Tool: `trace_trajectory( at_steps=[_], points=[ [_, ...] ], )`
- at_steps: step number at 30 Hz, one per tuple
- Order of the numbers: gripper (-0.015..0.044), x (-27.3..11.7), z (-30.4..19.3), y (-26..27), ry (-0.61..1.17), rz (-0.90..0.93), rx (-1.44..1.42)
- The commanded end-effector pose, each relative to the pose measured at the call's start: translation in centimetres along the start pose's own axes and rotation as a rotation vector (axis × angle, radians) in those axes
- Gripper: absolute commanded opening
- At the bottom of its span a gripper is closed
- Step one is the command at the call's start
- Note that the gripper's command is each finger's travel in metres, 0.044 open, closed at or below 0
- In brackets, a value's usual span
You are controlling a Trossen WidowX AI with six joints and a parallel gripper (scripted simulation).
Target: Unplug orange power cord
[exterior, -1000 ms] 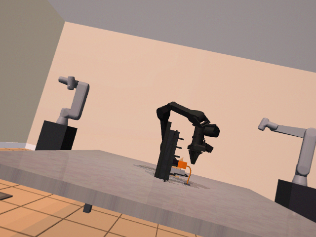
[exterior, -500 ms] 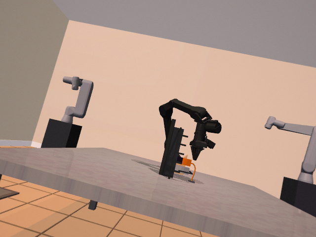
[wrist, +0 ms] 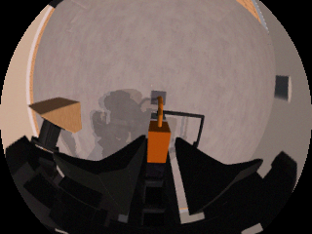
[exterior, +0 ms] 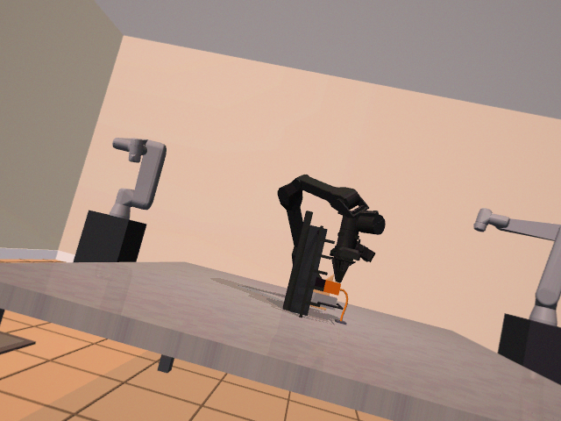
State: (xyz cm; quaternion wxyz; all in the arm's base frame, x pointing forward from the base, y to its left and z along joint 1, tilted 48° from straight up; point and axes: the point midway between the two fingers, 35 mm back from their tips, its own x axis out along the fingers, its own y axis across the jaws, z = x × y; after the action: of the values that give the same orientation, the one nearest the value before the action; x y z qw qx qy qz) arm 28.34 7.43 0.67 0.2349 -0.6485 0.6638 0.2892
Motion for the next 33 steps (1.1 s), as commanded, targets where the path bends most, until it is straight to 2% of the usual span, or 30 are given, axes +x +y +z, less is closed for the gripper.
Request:
trace_trajectory(
  at_steps=[1, 17, 21, 29, 33],
  points=[
    [0.0160, 0.2, -0.4, 0.2, 0.007, 0.006, -0.009],
    [0.0160, 1.4, -0.4, 0.2, 0.008, 0.006, -0.009],
    [0.0055, 1.2, -0.4, 0.1, 0.004, 0.005, -0.003],
    [0.0002, 1.2, -0.4, 0.1, 0.004, 0.005, -0.003],
    [0.0000, 1.2, -0.1, 0.1, 0.003, 0.005, -0.003]
  ],
)
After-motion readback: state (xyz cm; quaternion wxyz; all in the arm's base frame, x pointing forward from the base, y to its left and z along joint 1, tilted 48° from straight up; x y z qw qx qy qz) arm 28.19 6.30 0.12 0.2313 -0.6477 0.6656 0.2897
